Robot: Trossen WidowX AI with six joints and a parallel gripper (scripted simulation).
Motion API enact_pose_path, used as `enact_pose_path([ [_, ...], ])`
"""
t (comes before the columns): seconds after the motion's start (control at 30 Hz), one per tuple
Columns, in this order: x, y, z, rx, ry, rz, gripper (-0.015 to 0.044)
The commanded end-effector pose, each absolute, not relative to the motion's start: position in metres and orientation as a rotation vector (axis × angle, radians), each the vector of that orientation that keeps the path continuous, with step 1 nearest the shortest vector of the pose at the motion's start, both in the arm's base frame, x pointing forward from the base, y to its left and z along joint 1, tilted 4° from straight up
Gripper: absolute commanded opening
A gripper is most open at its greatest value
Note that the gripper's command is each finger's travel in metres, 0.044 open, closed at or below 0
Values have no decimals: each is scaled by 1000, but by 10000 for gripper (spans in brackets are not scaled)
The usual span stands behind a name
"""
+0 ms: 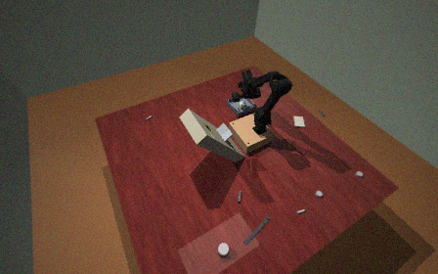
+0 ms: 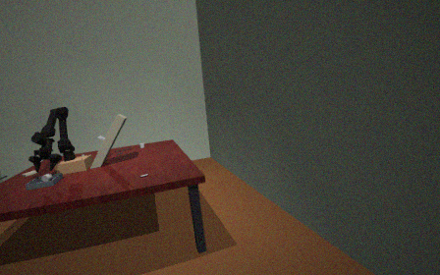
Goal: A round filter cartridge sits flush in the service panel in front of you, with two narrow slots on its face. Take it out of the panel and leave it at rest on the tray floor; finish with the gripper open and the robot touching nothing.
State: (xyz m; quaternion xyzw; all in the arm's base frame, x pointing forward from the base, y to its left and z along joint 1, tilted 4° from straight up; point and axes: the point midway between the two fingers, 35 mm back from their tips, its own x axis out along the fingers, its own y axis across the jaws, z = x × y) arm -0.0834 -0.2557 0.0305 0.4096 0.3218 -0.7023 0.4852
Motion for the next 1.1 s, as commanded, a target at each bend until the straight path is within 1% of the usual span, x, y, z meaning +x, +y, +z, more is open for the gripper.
enact_pose_path([
  [0.0, -82, -259, 77, 974, 762, -1725, 440],
  [0.1, -82, -259, 77, 974, 762, -1725, 440],
  [0.13, -84, -263, 66, 963, 755, -1725, 440],
  [1.07, -84, -263, 66, 963, 755, -1725, 440],
])
